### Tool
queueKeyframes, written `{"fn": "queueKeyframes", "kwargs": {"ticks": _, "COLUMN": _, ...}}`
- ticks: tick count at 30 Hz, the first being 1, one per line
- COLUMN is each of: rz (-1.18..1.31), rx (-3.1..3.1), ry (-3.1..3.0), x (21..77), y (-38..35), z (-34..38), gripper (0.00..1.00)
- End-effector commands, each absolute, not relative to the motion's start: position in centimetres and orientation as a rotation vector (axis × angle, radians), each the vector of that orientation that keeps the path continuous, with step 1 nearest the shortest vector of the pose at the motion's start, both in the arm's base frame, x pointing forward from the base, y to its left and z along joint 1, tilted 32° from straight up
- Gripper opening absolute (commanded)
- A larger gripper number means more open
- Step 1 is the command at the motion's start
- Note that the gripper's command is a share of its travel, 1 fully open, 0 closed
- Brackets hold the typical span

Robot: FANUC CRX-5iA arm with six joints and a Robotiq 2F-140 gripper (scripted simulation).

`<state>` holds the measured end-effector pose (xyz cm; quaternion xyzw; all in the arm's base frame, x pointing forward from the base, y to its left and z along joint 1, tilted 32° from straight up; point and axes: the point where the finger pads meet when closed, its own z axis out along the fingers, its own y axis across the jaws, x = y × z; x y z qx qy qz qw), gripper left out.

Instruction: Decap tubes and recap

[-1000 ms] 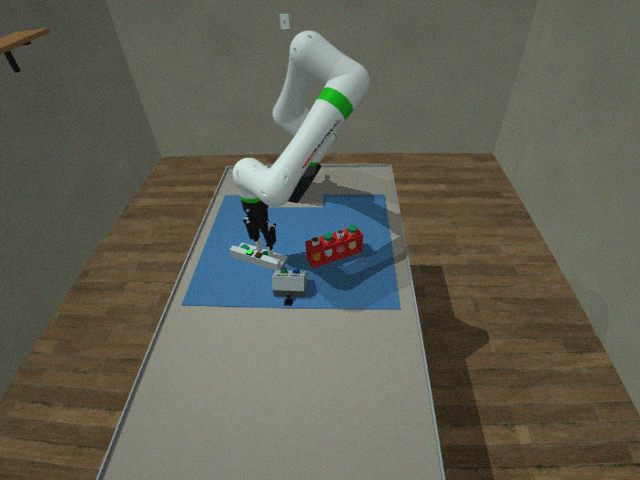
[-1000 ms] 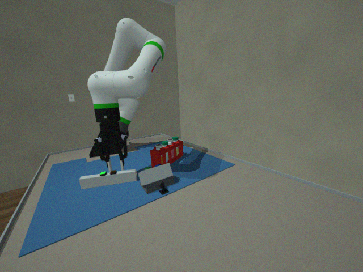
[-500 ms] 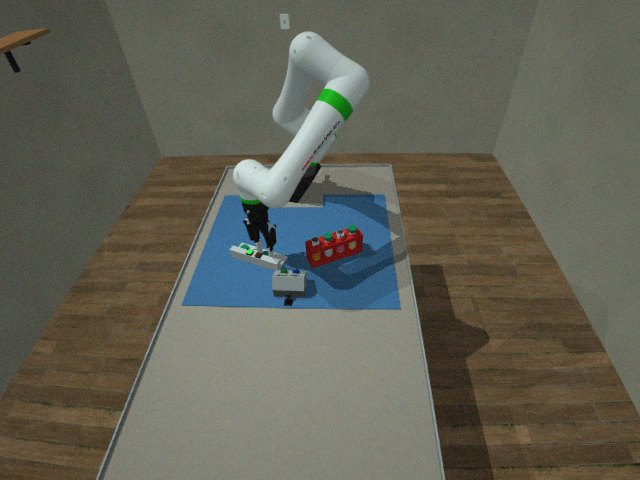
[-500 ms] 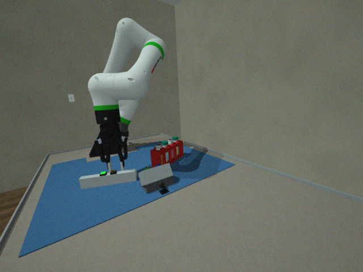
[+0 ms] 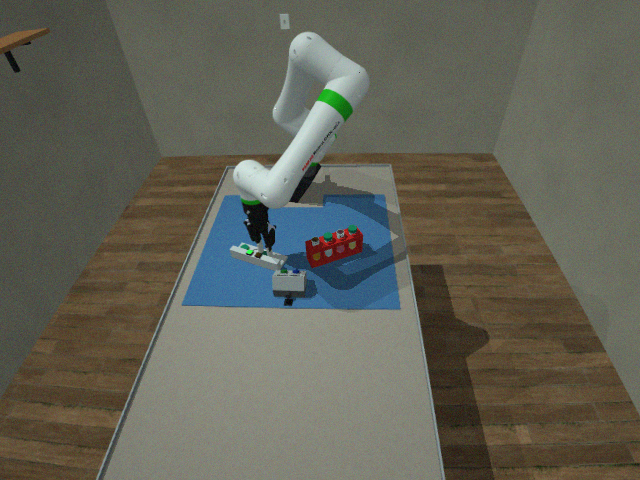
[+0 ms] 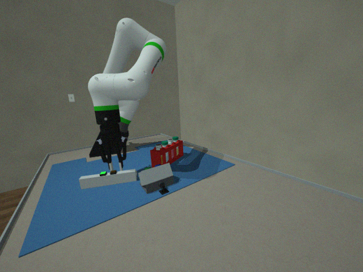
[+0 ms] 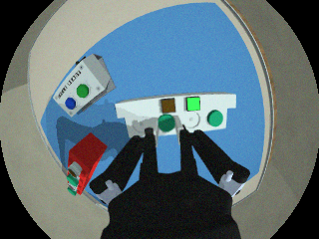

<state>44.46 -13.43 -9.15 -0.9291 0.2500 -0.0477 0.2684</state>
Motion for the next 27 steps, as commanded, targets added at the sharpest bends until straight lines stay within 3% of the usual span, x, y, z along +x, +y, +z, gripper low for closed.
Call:
{"fn": "queueKeyframes", "kwargs": {"ticks": 1, "rz": -0.129, "rx": -2.506, "ry": 0.674, "x": 44.5, "y": -13.4, "z": -9.2, "gripper": 0.00}}
{"fn": "queueKeyframes", "kwargs": {"ticks": 27, "rz": -0.129, "rx": -2.506, "ry": 0.674, "x": 42.3, "y": -18.0, "z": -1.1, "gripper": 0.00}}
